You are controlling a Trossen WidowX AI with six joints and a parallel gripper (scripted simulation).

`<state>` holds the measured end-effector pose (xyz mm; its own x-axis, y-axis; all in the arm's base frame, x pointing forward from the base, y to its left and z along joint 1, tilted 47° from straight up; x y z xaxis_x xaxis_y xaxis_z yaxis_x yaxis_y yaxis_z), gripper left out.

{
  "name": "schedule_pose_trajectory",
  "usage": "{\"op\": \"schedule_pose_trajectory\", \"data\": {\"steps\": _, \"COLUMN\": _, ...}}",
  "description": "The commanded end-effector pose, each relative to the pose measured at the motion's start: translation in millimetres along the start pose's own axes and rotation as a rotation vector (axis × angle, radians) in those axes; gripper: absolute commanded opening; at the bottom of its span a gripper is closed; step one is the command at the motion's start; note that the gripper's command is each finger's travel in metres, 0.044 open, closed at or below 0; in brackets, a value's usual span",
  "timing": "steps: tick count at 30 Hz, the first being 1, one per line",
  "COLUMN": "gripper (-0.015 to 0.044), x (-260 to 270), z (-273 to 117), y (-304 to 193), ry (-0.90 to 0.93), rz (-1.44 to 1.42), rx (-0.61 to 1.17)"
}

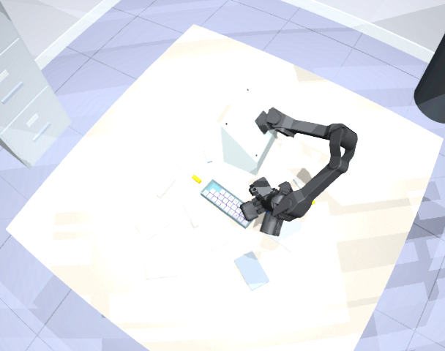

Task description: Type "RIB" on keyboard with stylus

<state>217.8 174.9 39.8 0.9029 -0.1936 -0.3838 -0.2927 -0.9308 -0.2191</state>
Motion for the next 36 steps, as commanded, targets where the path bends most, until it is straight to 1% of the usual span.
{"op": "schedule_pose_trajectory", "data": {"steps": 1, "gripper": 0.0045, "x": 0, "z": 0, "y": 0, "ry": 0.001, "rz": 0.000, "rx": 0.000}}
{"op": "schedule_pose_trajectory", "data": {"steps": 8, "gripper": 0.0000, "x": 0, "z": 0, "y": 0, "ry": 0.001, "rz": 0.000, "rx": 0.000}}
{"op": "schedule_pose_trajectory", "data": {"steps": 14, "gripper": 0.0000, "x": 0, "z": -6, "y": 3, "ry": 0.001, "rz": 0.000, "rx": 0.000}}
{"op": "schedule_pose_trajectory", "data": {"steps": 22, "gripper": 0.0000, "x": -1, "z": -43, "y": 25, "ry": 0.002, "rz": 0.001, "rx": -0.002}}
{"op": "schedule_pose_trajectory", "data": {"steps": 27, "gripper": 0.0000, "x": 0, "z": -41, "y": 24, "ry": 0.004, "rz": 0.004, "rx": 0.003}}
{"op": "schedule_pose_trajectory", "data": {"steps": 36, "gripper": 0.0000, "x": 7, "z": -43, "y": 26, "ry": 0.025, "rz": -0.284, "rx": -0.043}}
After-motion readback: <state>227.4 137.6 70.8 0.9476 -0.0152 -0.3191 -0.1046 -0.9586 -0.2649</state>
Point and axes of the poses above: the point midway between the two fingers, 35 mm back from their tips, its own z axis out along the fingers, its own x axis across the jaws, y = z × x, the point moved 3 cm from there along -z, back along the fingers, and after that the axes turned 4 degrees about -z, right-handed, at the moved point
